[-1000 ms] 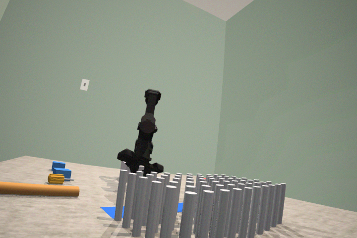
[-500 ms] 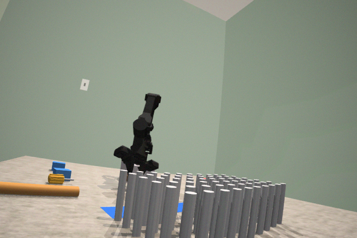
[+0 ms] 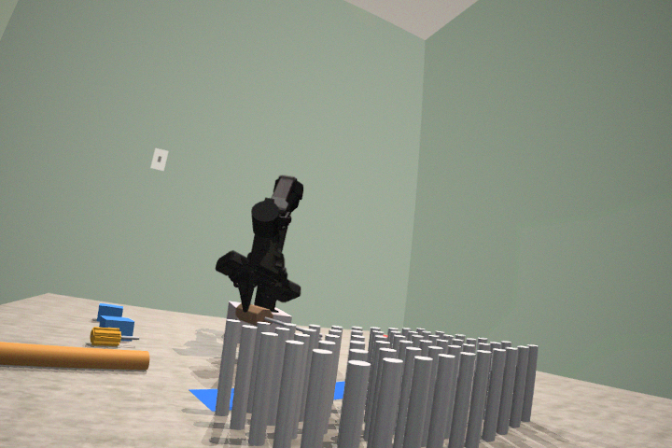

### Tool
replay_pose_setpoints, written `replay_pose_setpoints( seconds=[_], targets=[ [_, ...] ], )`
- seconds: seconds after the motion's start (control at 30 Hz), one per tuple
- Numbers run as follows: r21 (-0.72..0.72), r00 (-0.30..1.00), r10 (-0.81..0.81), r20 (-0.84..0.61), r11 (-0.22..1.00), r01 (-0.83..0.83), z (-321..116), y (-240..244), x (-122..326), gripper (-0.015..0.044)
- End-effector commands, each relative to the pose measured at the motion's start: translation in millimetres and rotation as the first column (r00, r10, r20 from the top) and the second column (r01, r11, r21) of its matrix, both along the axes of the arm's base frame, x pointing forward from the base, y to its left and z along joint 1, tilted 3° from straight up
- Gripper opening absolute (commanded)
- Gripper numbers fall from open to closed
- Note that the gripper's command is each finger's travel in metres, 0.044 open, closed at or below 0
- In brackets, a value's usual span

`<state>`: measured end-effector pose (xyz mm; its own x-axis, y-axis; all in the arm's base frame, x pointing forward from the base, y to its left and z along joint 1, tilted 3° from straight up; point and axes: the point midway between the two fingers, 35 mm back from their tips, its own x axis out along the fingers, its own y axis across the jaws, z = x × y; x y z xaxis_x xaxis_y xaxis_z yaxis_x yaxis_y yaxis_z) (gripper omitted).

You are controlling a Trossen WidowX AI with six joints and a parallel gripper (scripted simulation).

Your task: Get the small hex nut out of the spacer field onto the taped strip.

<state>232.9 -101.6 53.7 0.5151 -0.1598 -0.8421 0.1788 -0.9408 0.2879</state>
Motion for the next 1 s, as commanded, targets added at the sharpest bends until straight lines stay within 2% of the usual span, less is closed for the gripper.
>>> replay_pose_setpoints(
  seconds=[0.0, 0.43, 0.47, 0.97],
  targets=[
    [-0.005, 1.000, 0.006, 0.012, 1.000, -0.006, 22.3, -1.3, 3.1, 0.0000],
    [-0.004, 1.000, 0.006, 0.012, 1.000, -0.006, 86.8, 4.0, -10.3, 0.0000],
    [0.000, 1.000, -0.002, 0.001, 1.000, 0.002, 72.2, 1.9, -8.4, 0.0000],
    [0.008, 0.973, -0.232, -0.006, 0.973, 0.232, 80.3, -63.9, -21.5, 0.0000]
  ],
)
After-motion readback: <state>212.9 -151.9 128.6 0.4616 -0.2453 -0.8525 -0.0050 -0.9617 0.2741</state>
